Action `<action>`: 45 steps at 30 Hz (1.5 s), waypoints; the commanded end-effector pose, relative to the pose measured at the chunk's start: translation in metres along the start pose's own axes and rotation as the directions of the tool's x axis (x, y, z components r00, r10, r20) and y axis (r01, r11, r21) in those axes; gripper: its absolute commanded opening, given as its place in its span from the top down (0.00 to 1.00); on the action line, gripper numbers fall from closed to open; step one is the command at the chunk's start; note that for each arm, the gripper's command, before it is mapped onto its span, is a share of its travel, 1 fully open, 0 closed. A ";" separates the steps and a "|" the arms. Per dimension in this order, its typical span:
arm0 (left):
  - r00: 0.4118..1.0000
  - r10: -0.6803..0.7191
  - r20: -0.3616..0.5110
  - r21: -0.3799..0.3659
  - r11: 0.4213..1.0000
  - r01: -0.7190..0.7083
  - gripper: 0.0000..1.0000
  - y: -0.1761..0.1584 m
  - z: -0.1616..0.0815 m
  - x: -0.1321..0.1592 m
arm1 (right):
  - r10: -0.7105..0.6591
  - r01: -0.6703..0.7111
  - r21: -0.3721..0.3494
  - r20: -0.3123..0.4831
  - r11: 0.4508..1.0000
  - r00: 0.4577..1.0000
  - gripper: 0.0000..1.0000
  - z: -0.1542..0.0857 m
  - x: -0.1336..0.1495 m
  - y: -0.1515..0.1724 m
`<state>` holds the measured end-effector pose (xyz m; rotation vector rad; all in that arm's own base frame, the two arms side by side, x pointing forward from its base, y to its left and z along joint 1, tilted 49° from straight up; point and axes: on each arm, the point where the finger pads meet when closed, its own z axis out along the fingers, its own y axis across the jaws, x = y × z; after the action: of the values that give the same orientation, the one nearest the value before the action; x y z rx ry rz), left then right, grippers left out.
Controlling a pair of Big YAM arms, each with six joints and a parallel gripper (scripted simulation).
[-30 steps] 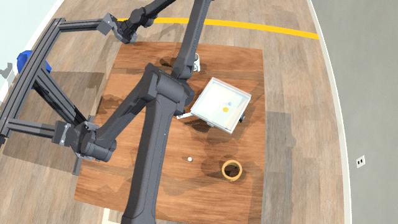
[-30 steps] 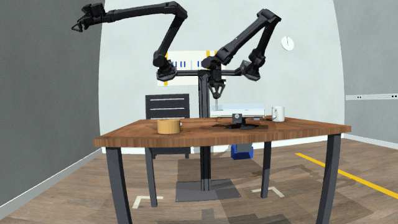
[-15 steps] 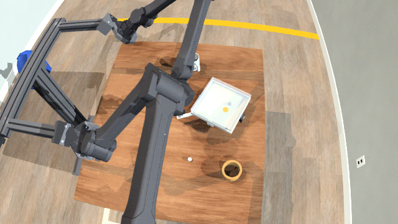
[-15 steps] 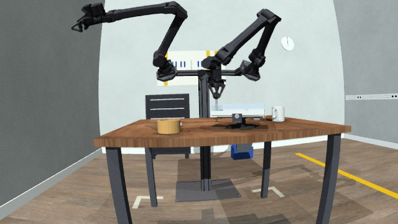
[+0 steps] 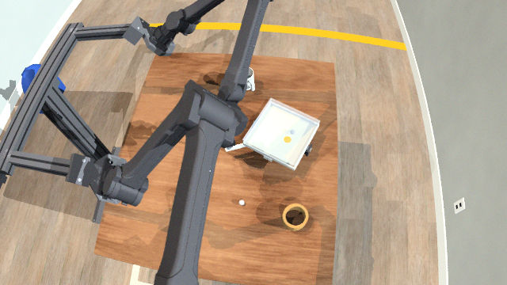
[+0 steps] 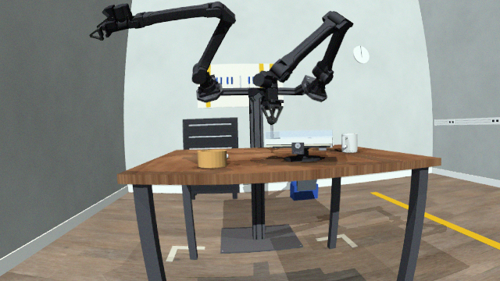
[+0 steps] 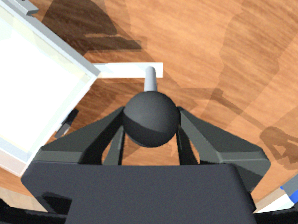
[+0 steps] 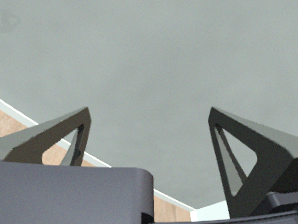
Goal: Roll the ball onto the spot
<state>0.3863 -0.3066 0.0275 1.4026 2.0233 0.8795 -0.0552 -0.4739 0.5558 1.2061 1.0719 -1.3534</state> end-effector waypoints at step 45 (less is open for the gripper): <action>1.000 0.004 0.026 -0.001 1.000 -0.004 1.00 0.012 -0.021 -0.029 | -0.002 0.000 0.016 0.075 1.000 0.997 0.00 -0.007 -0.038 -0.009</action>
<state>0.3856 -0.3075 0.0294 1.4079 2.0502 0.9000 -0.0552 -0.4739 0.5558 1.2061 1.0719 -1.3534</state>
